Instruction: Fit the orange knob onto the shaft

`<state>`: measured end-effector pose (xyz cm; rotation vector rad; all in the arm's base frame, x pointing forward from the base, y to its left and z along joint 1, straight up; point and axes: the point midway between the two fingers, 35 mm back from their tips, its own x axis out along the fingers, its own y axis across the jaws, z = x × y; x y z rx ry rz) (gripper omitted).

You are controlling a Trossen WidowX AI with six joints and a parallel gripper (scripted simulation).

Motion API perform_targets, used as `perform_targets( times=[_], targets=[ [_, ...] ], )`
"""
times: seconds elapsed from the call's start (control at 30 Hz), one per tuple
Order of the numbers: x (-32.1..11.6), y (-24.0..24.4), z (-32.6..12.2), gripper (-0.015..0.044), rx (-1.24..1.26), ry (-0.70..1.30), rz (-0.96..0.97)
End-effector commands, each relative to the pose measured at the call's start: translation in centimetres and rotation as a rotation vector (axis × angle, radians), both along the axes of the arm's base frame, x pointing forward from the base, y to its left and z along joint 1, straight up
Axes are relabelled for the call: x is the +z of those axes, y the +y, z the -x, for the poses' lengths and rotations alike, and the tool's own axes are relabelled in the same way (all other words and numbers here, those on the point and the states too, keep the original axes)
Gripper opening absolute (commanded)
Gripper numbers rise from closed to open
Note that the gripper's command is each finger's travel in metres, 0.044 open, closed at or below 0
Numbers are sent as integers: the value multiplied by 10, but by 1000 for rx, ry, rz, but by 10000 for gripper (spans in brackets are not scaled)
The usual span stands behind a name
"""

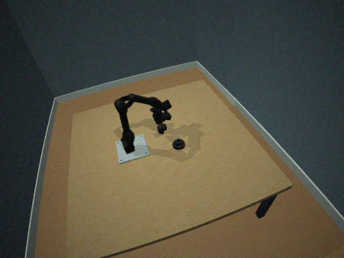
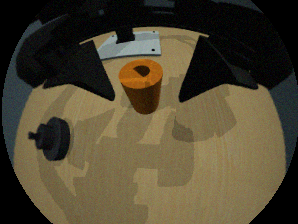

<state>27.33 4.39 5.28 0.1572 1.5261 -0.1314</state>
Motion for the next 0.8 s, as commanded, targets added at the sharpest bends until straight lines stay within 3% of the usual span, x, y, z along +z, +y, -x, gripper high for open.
perform_targets(
  times=[0.0,0.07,0.4,0.6,0.77],
  targets=[
    [-9,-1,3,440,-6,12,6],
    [-10,-1,4,440,-6,12,6],
    [-10,-1,4,177,-6,12,6],
    [-10,-1,4,138,-6,12,6],
    [2,-1,1,6,-6,11,5]
  ],
)
